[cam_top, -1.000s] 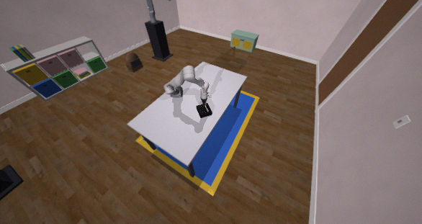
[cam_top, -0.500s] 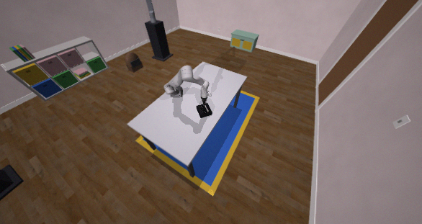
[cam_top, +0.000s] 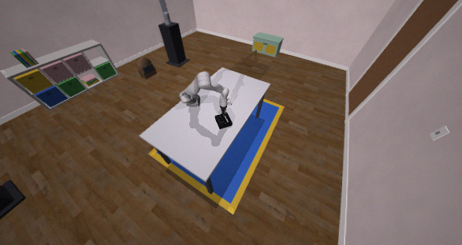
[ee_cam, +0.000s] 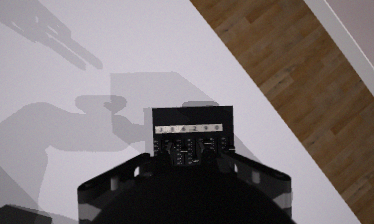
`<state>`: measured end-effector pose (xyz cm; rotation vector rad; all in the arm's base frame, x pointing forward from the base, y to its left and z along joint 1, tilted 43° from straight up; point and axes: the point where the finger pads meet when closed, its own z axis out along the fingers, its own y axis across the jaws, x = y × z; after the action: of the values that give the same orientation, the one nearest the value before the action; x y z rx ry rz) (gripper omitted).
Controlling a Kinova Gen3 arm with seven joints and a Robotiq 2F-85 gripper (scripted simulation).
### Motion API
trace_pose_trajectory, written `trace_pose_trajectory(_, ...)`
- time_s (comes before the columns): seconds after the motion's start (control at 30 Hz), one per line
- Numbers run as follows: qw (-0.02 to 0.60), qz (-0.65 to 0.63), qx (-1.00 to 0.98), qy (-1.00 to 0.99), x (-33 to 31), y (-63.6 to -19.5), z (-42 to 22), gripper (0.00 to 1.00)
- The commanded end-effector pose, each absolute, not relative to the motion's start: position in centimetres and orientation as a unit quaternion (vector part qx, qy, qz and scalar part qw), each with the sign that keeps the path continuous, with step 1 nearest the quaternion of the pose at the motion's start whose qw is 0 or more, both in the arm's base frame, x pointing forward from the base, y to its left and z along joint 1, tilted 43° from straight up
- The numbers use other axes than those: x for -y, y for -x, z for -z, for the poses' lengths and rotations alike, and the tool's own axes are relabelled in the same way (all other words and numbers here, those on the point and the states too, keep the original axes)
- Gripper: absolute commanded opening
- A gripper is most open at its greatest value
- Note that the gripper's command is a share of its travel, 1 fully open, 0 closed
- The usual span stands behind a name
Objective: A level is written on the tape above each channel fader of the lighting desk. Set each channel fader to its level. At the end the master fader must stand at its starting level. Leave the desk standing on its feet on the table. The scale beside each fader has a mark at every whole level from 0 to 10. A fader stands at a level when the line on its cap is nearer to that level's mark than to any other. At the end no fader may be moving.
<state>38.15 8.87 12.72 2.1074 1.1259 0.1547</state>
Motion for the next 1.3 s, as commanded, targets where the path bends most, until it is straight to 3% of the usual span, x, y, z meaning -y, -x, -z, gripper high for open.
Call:
trace_pose_trajectory(0.0,0.362,-0.061,-0.442,-0.818,-9.7,-37.8,-13.4,1.0)
trace_pose_trajectory(0.6,0.362,-0.061,-0.442,-0.818,-13.2,-35.1,-18.1,1.0)
trace_pose_trajectory(1.27,0.362,-0.061,-0.442,-0.818,-13.3,-35.0,-18.3,1.0)
